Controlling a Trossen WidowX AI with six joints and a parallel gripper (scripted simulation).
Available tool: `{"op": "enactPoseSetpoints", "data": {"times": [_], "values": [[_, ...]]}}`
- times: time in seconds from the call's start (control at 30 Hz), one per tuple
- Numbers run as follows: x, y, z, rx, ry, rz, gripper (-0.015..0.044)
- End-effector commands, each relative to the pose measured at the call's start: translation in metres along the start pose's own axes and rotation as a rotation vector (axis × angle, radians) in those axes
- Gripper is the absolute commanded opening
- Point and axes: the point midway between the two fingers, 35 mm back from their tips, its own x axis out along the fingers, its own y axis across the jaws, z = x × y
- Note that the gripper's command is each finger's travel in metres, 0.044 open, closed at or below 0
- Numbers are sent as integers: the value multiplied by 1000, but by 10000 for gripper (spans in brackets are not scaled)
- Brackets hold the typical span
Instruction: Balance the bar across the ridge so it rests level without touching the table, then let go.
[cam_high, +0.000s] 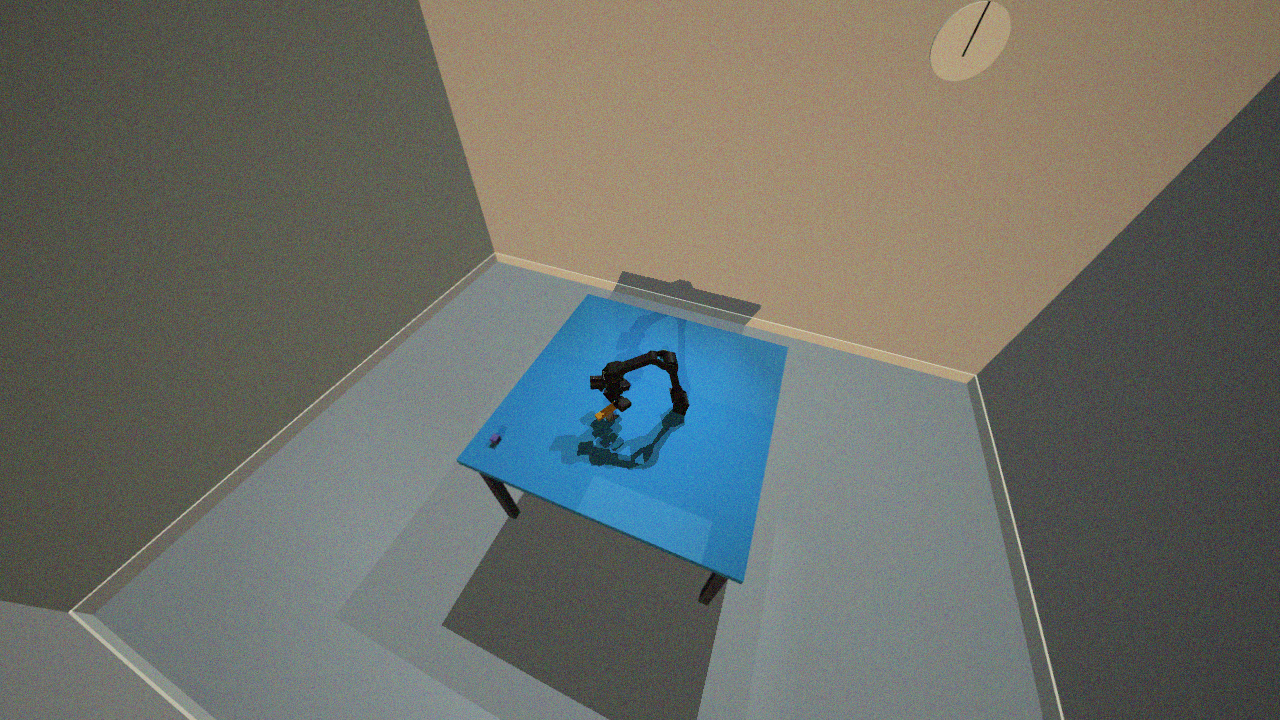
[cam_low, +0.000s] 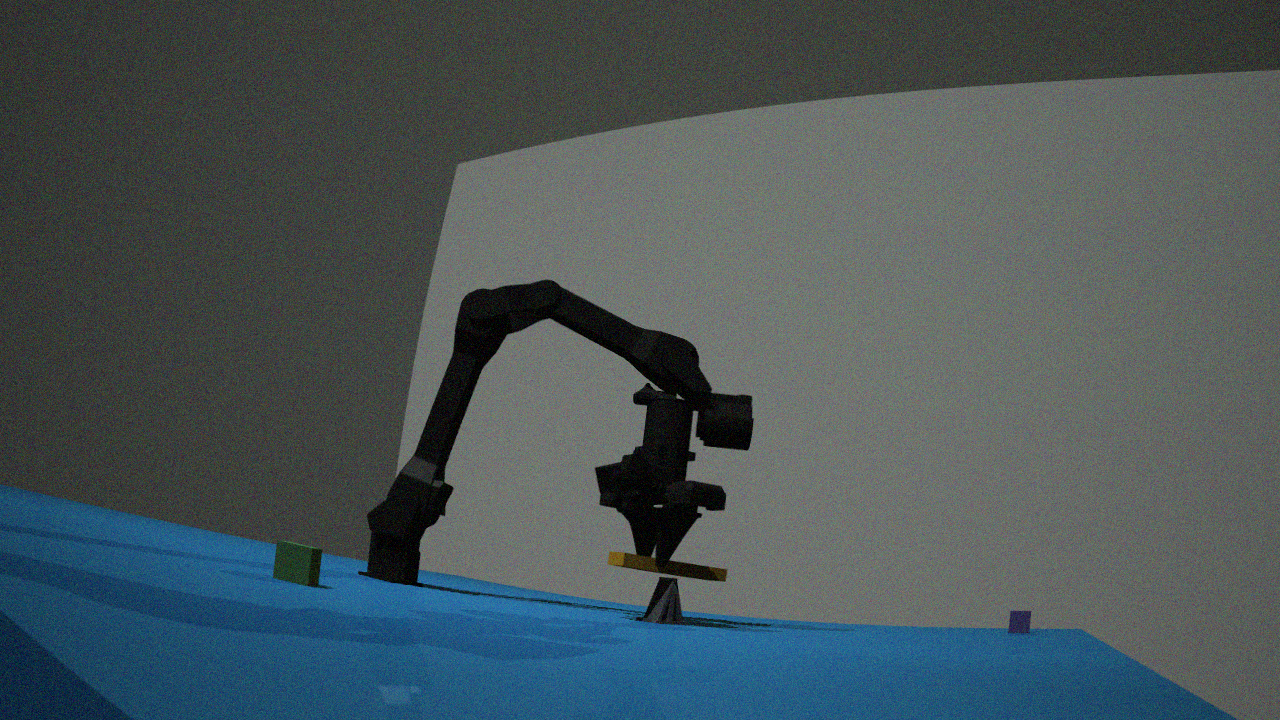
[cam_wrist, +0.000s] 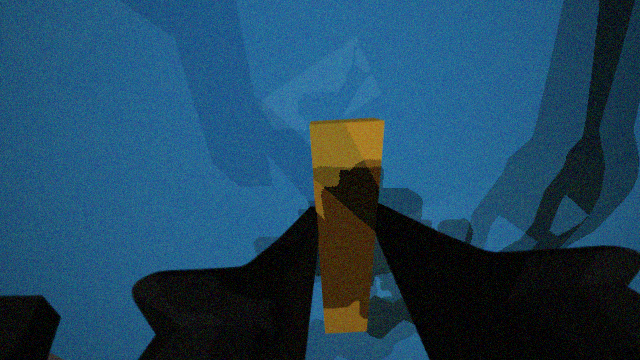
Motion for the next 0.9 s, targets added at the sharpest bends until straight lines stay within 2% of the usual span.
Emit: {"op": "enactPoseSetpoints", "data": {"times": [0.0, 0.87], "values": [[1, 0, 0, 4, 1, 0, 0], [3, 0, 0, 4, 1, 0, 0]]}}
